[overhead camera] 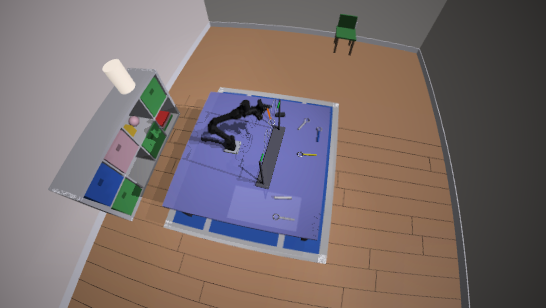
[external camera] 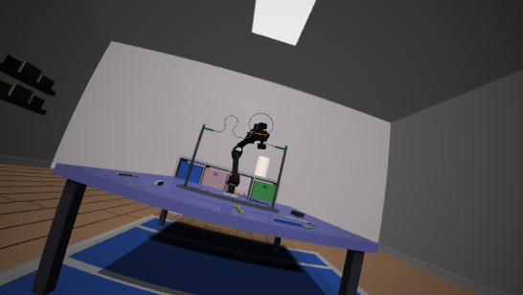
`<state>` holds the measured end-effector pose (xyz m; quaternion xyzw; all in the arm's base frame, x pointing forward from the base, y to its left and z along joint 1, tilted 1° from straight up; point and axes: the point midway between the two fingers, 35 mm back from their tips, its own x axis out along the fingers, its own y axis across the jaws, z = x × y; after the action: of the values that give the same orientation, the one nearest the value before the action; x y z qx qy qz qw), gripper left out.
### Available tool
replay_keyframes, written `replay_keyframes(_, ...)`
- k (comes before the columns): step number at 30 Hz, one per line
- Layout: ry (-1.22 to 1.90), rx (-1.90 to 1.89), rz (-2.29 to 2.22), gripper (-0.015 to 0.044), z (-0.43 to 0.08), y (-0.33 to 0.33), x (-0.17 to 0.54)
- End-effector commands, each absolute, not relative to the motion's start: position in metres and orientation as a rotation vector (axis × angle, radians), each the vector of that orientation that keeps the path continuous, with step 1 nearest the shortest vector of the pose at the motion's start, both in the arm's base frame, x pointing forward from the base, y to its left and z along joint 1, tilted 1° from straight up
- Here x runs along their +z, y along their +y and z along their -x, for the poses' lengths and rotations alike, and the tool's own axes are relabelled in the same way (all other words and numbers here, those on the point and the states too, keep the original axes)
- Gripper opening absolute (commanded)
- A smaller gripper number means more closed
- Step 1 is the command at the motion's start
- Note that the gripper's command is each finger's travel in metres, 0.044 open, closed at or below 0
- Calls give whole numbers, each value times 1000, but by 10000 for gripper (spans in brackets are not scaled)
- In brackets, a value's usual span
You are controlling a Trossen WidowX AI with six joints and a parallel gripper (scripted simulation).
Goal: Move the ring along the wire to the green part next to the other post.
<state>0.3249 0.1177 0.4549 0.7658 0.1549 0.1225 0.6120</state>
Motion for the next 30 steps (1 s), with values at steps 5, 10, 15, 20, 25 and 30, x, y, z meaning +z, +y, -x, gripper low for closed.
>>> replay_keyframes(5,325,332,-1893,-150,-324,111,478)
replay_keyframes(10,274,295,-1974,-150,-330,108,490)
replay_keyframes(15,247,297,-2048,-150,-332,102,502)
replay_keyframes(20,241,306,-2078,-150,-331,97,509)
replay_keyframes(25,241,307,-2081,-150,-331,94,513)
replay_keyframes(30,245,300,-2060,-150,-330,92,515)
